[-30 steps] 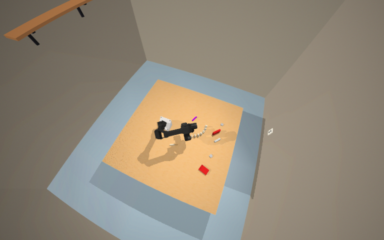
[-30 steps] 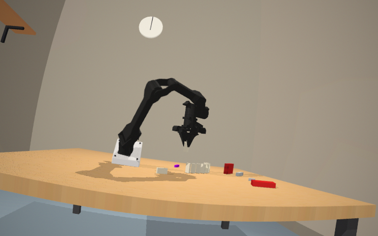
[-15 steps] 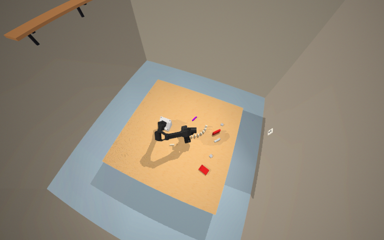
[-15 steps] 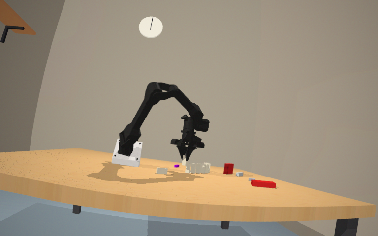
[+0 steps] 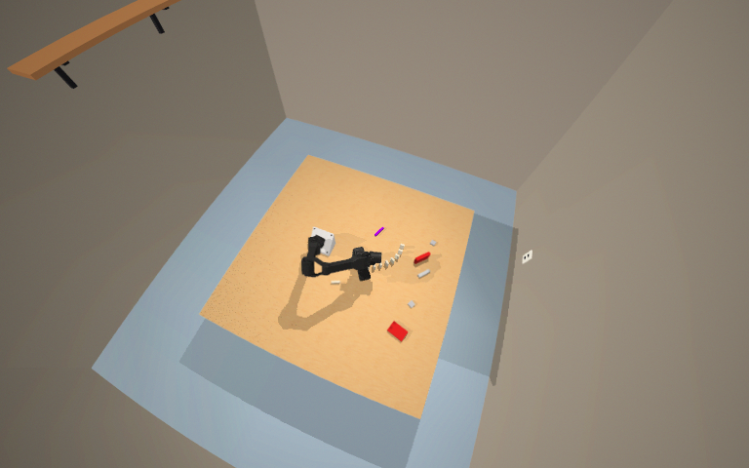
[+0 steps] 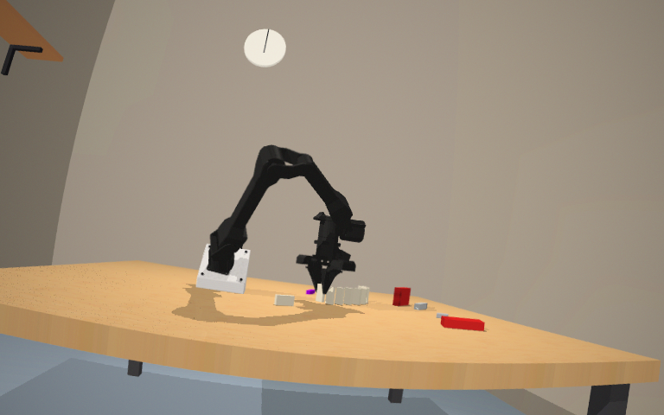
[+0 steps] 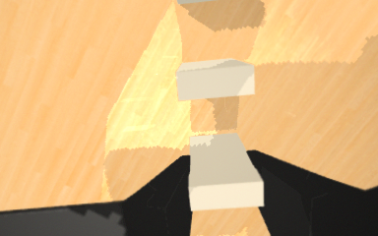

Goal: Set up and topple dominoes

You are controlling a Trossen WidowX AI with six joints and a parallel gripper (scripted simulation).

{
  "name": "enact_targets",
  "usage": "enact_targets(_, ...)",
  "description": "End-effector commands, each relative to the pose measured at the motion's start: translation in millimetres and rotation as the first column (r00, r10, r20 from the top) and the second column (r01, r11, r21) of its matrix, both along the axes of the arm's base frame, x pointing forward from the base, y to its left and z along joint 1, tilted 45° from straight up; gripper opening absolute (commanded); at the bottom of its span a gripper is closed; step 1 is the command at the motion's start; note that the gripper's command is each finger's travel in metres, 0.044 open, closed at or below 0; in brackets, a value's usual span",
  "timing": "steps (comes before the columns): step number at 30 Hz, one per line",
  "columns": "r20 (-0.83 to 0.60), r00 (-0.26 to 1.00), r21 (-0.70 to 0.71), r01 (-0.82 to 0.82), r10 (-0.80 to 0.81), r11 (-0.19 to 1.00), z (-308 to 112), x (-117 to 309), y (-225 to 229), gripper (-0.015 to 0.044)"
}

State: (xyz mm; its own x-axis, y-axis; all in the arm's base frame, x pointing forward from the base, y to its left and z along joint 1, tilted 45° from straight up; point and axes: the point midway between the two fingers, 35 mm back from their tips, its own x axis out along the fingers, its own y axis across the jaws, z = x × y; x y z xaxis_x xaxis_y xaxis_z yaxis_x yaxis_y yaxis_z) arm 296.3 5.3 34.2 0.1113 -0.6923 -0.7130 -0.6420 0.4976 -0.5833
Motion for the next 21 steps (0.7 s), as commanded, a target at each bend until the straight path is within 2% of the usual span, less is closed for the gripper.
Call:
enact_targets(1,0.0,1.0,-0.003,-0.003,0.003,1.0,0,0,-1,0.0107)
enact_targets(14,0.0,1.0,-0.003,-0.003,0.003,1.0,0,0,-1,0.044)
enact_targets(18,0.0,1.0,0.0,-0.004,0.004,1.0,6,1,6,0.044)
enact_targets(21,-0.002,1.0,0.009,-0.005,0.005,1.0,32,1,37,0.044)
